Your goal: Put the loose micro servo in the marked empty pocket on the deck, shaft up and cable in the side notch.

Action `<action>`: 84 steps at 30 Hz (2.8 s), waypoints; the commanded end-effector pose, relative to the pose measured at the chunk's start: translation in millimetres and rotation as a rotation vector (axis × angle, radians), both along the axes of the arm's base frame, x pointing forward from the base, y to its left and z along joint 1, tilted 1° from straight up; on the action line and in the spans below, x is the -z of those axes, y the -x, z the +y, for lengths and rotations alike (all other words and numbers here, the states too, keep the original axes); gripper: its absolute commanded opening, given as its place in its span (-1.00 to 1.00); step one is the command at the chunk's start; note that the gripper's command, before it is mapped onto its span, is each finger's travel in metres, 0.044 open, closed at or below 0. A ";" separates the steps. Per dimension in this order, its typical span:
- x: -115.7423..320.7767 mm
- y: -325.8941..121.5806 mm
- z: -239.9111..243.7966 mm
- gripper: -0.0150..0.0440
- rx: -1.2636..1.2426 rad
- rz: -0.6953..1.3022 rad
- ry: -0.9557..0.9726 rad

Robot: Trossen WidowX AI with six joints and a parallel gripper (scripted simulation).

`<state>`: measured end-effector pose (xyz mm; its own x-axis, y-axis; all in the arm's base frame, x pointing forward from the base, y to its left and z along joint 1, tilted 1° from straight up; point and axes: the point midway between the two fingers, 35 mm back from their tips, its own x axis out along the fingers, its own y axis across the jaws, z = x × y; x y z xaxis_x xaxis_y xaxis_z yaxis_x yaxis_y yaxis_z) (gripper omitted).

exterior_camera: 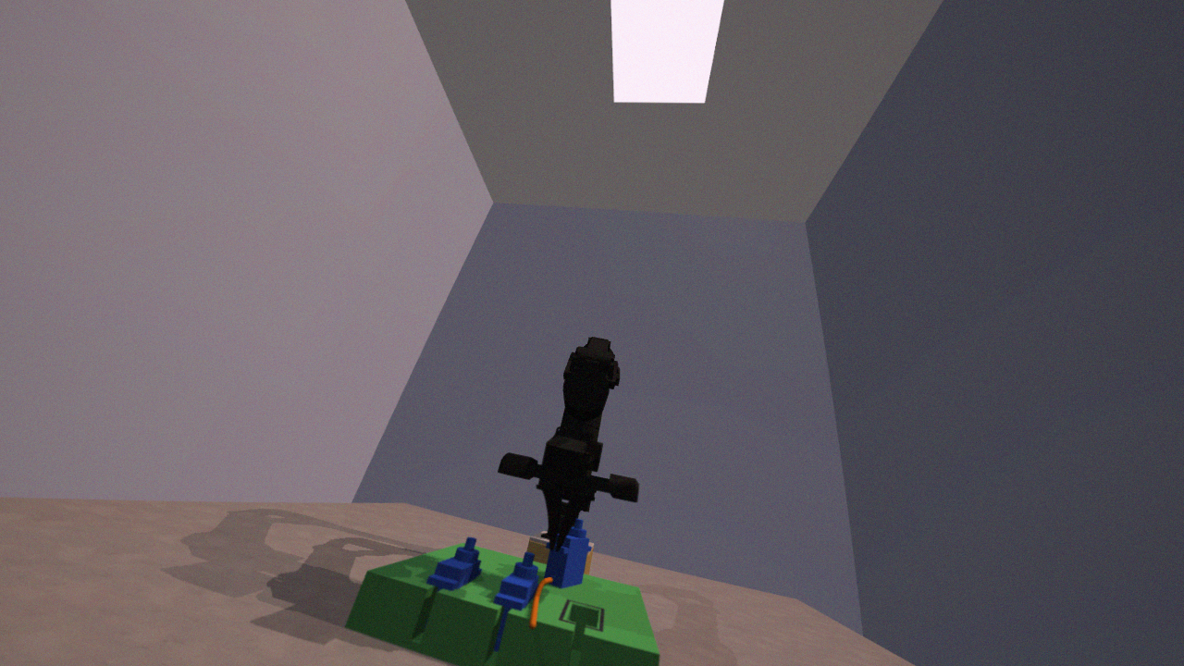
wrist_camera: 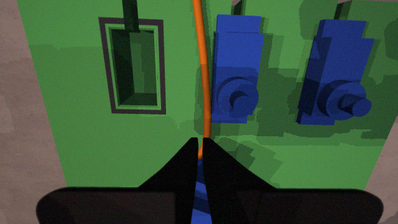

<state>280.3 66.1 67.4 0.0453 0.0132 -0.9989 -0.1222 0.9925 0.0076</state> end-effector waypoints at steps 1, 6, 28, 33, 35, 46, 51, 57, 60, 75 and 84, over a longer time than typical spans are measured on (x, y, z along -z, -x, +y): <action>-5.6 5.4 -0.4 -0.22 0.025 0.006 0.002; -24.1 25.2 0.3 0.22 0.156 0.009 -0.004; -18.8 53.0 -0.1 1.00 0.334 0.014 -0.011; -12.2 52.7 -0.1 1.00 0.334 0.014 -0.011; -9.0 52.6 0.0 1.00 0.334 0.014 -0.011; -0.2 52.5 0.0 0.64 0.334 0.014 -0.011; -0.2 52.5 0.0 0.20 0.334 0.014 -0.011; -0.2 52.5 0.0 -0.14 0.334 0.014 -0.011; -1.0 52.5 0.0 -0.27 0.334 0.014 -0.011; -30.0 60.8 -2.4 -0.49 0.334 0.015 -0.011; -30.2 60.3 8.8 -0.49 0.334 0.015 -0.012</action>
